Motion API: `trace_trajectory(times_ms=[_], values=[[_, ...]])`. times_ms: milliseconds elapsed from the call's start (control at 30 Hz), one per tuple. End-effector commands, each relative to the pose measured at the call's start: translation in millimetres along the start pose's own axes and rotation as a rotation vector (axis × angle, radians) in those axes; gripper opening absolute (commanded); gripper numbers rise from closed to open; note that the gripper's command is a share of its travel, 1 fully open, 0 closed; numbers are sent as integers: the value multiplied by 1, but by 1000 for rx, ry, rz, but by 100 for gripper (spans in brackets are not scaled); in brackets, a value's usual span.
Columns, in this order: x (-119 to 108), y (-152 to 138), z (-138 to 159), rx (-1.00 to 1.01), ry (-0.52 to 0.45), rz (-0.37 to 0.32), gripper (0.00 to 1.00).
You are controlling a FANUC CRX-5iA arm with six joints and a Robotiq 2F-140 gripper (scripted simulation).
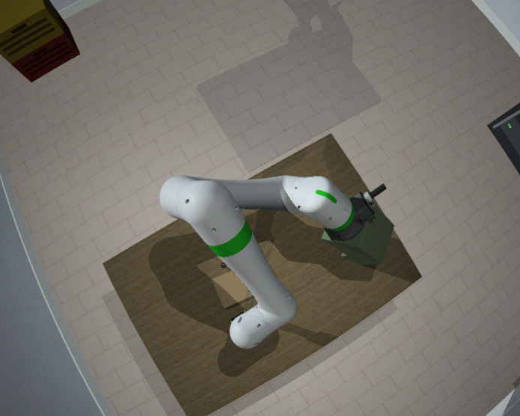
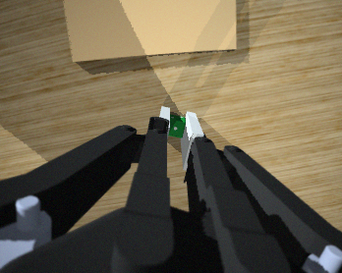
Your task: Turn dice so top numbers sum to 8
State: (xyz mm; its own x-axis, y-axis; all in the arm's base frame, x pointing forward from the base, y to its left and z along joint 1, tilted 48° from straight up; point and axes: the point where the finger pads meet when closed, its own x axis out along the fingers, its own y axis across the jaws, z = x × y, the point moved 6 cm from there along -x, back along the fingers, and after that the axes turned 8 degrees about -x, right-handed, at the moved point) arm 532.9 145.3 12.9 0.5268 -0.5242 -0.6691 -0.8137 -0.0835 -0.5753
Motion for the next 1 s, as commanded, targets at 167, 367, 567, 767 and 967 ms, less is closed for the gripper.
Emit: trace_trajectory(times_ms=[167, 367, 567, 767, 967], values=[[0, 0, 0, 0, 0, 0, 7], [0, 0, 0, 0, 0, 0, 7], [0, 0, 0, 0, 0, 0, 7], [0, 0, 0, 0, 0, 0, 7], [-6, 0, 0, 0, 0, 0, 7]])
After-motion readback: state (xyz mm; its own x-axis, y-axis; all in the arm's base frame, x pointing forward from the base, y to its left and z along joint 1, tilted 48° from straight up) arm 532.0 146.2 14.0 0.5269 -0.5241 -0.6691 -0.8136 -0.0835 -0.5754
